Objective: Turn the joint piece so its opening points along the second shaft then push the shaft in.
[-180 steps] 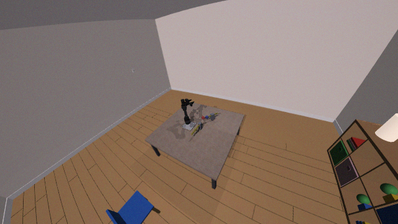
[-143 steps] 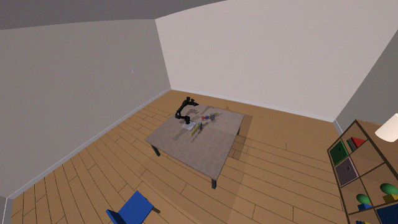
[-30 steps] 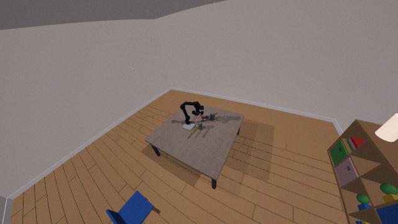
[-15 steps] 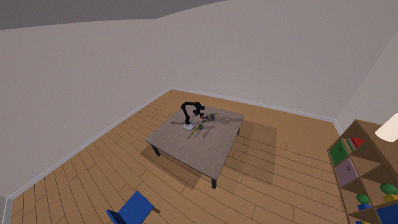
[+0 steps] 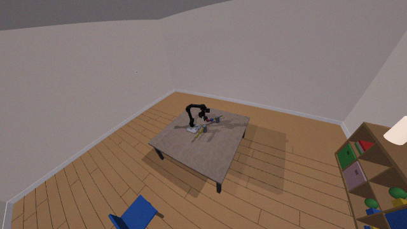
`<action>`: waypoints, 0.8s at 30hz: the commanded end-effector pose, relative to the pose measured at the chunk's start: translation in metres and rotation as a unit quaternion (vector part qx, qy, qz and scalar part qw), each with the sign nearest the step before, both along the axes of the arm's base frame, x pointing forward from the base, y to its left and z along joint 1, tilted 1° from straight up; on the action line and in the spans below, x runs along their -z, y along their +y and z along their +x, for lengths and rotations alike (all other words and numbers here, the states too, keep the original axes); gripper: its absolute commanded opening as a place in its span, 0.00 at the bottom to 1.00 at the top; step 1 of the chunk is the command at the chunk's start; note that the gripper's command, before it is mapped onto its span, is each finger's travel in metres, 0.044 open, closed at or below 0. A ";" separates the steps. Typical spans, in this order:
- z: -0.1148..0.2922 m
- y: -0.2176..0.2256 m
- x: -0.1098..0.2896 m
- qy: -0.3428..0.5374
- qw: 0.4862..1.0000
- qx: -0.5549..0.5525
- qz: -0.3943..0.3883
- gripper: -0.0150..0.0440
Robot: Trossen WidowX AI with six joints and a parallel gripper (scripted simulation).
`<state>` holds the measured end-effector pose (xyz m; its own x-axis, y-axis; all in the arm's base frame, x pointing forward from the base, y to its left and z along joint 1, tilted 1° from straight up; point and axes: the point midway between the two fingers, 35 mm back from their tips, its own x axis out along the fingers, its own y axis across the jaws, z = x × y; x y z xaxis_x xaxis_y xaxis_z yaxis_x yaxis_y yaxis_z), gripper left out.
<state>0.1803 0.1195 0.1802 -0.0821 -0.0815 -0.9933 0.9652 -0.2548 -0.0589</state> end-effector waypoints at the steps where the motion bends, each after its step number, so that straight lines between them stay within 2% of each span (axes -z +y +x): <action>1: -0.001 0.000 0.004 -0.003 0.998 0.053 -0.020 1.00; 9: -0.001 0.002 0.008 -0.015 0.988 0.146 -0.047 1.00; 16: -0.001 0.002 0.011 -0.015 0.988 0.147 -0.048 1.00; 24: 0.000 0.003 0.041 -0.009 0.988 0.146 -0.054 1.00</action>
<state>0.1813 0.1238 0.1518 -0.0887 -0.1485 -0.9849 0.8519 -0.5237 0.0022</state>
